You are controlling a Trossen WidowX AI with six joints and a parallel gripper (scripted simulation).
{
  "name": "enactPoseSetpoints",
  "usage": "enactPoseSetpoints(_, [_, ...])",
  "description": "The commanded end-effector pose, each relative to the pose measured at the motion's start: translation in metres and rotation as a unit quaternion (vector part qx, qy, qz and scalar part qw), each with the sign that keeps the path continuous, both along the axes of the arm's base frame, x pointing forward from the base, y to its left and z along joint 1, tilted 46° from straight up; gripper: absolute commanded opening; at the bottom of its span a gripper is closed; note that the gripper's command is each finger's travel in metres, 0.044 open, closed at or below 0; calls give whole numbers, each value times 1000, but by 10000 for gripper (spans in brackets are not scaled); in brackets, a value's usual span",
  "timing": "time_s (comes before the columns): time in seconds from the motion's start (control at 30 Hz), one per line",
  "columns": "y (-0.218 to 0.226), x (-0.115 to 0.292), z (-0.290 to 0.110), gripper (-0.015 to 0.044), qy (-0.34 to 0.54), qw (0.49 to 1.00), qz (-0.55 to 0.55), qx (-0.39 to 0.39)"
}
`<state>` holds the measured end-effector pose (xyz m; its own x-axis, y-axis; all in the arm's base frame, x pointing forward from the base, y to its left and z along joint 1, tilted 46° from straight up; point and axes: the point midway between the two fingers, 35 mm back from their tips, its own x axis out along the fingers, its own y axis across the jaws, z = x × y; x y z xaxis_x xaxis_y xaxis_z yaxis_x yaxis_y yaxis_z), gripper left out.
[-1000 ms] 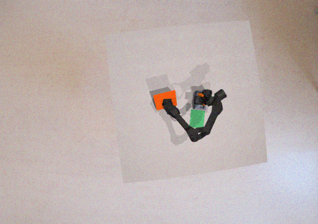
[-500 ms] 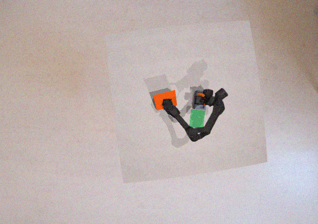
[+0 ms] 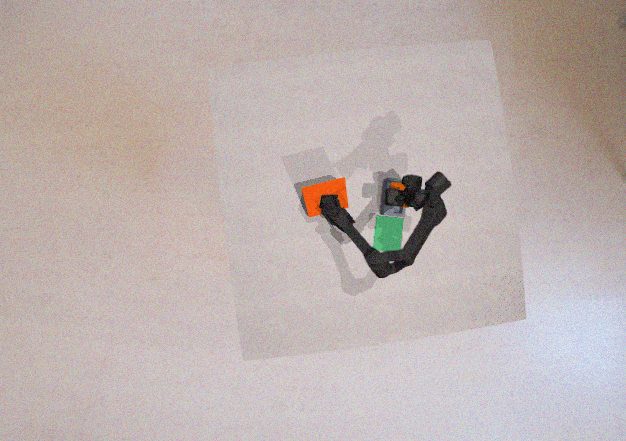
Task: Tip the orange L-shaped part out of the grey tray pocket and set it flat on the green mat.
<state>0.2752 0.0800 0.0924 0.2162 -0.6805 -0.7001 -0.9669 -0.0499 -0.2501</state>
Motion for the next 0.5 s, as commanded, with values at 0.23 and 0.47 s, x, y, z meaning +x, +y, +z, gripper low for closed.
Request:
enactPoseSetpoints(0.23, [10, -2, 10, 0, -4, 1000, -2, 4])
enactPoseSetpoints(0.47, [14, -3, 13, 0, -4, 1000, -2, 4])
